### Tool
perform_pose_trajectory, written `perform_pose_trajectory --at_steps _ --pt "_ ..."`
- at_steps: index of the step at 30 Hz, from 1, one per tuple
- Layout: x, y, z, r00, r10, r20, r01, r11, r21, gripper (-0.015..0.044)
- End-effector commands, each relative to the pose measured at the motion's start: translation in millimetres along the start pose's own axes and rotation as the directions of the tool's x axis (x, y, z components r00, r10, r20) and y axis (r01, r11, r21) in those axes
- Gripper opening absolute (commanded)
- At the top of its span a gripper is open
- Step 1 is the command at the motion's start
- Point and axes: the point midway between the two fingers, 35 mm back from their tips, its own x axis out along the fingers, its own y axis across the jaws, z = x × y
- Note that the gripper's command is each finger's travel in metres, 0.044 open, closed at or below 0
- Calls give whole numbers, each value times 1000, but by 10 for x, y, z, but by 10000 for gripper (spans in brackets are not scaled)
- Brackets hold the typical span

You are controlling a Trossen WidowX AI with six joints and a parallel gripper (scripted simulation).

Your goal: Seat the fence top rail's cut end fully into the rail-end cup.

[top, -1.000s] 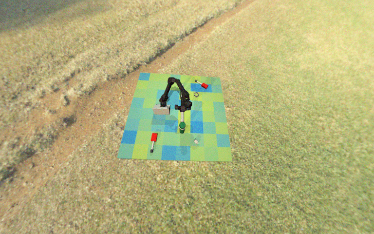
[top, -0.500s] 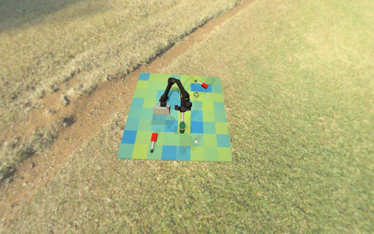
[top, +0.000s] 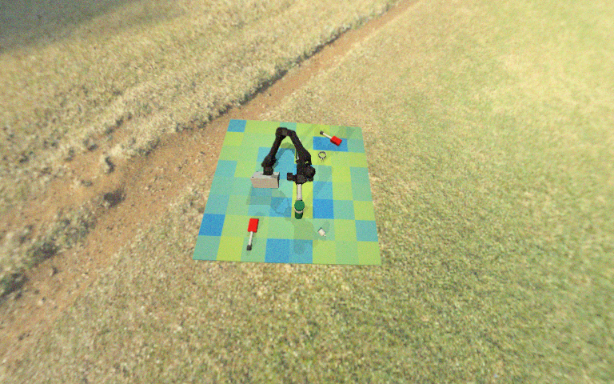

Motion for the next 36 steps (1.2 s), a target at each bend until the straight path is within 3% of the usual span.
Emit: perform_pose_trajectory --at_steps 1,8,16,23,36 --pt "-16 2 -7 1000 1 1 -1 1000 0 263" --pt "-283 -2 -175 1000 0 -1 0 1000 1 440" --pt "-455 -14 -274 1000 1 4 -1 1000 -7 440" --pt "-909 -51 -302 1000 -1 3 1 1000 -6 440" --pt "-924 -53 -304 1000 -1 3 1 1000 -6 440"
